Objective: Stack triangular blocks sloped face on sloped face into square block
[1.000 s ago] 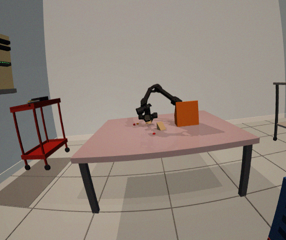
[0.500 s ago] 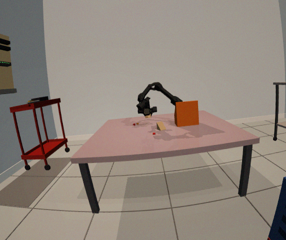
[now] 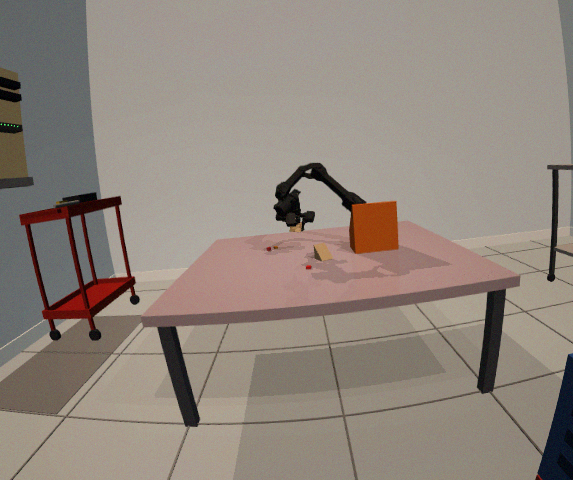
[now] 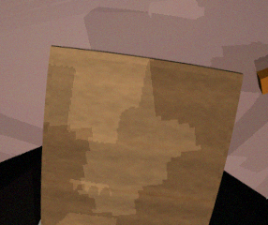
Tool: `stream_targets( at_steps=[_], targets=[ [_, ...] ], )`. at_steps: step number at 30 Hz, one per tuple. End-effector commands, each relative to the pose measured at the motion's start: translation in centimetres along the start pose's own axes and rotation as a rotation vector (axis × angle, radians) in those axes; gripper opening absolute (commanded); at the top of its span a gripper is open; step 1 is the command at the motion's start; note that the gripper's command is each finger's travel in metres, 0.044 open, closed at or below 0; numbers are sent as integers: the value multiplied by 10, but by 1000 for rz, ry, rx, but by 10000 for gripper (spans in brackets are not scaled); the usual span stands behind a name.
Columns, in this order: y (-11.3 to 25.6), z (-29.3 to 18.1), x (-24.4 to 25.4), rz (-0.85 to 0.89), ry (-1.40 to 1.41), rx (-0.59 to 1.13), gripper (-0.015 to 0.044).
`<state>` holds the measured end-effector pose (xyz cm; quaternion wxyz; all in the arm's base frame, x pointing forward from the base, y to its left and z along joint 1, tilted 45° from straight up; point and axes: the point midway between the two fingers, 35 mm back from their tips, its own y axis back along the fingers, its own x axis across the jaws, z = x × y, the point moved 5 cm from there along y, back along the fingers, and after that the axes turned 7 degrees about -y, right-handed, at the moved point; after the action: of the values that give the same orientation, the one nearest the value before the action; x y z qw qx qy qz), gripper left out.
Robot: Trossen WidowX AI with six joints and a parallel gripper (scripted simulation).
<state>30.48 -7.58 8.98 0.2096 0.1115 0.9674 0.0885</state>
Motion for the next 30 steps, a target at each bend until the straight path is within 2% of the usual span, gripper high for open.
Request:
stream_targets(
  at_steps=[1, 30],
  targets=[
    [-1, -2, 1, 17, -102, -14, 0],
    [-5, -15, 2, 171, -1078, -107, 0]
  ],
)
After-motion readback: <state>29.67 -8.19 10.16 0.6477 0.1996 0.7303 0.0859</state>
